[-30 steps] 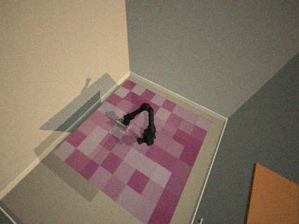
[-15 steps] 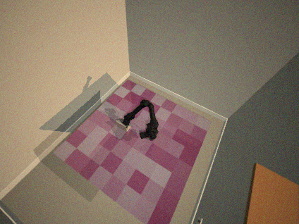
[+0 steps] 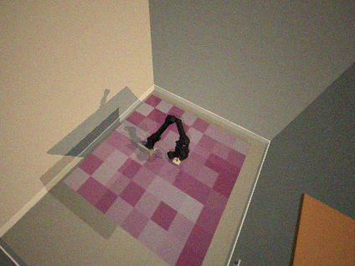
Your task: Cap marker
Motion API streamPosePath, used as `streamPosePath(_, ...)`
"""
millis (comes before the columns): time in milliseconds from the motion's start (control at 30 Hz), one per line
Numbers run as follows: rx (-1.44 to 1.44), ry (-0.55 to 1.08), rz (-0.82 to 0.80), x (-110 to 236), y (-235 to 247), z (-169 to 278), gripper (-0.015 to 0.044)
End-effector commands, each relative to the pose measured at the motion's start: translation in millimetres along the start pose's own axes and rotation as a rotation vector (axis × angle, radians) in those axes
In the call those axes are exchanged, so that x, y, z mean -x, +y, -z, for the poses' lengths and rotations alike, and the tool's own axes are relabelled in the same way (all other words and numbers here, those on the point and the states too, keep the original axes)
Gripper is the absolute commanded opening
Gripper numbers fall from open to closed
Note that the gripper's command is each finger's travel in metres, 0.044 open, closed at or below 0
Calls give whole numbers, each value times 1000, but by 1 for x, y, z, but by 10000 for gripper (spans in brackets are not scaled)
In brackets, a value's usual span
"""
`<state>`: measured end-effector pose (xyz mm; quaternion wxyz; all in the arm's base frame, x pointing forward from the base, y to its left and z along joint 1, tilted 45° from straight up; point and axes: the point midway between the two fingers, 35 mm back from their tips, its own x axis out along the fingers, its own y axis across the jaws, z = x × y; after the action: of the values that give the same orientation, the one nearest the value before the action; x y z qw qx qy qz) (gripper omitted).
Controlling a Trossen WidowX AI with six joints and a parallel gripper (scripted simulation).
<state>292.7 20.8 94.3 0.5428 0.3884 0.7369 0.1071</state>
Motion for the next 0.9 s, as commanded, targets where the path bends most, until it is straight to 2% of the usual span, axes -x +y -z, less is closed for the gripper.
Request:
streamPosePath(0, -6, 0, -4, 0, 2, 3, 0)
streamPosePath(867, -6, -1, -5, -36, 3, 2, 0)
